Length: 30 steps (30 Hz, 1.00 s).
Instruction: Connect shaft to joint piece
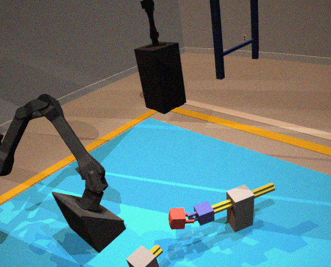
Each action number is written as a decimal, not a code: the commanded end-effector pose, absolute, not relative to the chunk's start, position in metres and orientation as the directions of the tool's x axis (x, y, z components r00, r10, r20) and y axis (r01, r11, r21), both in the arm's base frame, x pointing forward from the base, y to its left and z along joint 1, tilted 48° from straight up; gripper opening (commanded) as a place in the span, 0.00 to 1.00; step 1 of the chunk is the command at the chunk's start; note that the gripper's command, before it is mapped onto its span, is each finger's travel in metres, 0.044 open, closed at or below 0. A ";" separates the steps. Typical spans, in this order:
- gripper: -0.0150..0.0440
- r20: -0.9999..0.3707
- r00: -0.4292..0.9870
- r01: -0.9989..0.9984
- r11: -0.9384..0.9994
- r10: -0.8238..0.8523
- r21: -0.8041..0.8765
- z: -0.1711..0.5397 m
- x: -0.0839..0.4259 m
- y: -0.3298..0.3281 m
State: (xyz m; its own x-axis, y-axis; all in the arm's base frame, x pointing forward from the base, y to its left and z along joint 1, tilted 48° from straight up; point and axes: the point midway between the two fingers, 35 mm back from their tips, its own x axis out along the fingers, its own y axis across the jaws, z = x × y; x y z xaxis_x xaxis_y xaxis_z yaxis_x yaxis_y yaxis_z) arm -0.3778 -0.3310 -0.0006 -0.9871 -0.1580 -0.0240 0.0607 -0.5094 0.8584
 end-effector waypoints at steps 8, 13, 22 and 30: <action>1.00 -0.074 -0.965 0.094 -0.596 -0.252 0.797 -0.003 -0.360 -0.359; 1.00 -0.132 -0.929 0.150 -0.677 -0.346 0.720 -0.007 -0.337 -0.386; 1.00 -0.245 -0.835 0.290 -0.771 -0.494 0.566 -0.014 -0.290 -0.428; 1.00 -0.354 -0.719 0.446 -0.789 -0.597 0.423 -0.021 -0.239 -0.457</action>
State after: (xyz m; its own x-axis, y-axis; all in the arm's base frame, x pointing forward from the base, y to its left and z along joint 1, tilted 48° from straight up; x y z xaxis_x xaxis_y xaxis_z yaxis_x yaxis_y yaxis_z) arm -0.2596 -0.4461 -0.0218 -0.7689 -0.5570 -0.3140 0.3780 -0.7920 0.4795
